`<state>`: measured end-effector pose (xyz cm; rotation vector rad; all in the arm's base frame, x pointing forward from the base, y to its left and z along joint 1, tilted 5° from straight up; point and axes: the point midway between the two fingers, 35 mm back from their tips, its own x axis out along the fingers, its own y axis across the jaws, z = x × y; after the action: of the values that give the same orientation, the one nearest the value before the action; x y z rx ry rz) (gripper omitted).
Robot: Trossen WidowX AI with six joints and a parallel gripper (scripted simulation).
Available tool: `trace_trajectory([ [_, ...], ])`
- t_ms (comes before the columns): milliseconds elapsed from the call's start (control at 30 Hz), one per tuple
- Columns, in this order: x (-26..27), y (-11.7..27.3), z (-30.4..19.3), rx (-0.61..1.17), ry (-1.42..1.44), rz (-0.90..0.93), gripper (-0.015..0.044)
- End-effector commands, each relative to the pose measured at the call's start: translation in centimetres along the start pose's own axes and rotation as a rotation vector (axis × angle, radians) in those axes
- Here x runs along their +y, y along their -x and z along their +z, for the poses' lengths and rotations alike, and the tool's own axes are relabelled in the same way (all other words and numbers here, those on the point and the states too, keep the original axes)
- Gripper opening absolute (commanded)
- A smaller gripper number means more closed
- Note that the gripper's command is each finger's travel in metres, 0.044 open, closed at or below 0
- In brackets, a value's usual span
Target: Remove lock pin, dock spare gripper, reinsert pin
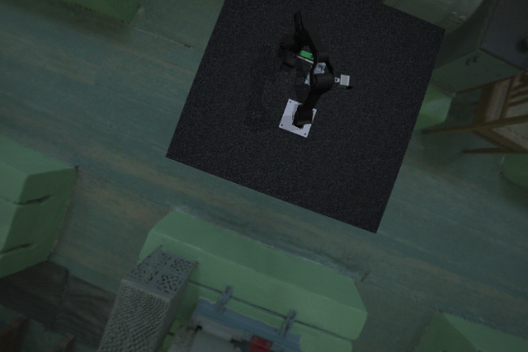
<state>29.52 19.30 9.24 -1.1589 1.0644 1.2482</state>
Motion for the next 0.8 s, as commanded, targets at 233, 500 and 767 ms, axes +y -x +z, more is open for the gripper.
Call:
trace_trajectory([
  [233,0.0,0.2,0.8,0.005,-0.003,0.0,0.0],
  [500,0.1,1.7,1.0,0.004,0.002,0.006,0.0],
  [767,0.1,1.6,1.0,0.004,0.004,0.007,0.0],
])
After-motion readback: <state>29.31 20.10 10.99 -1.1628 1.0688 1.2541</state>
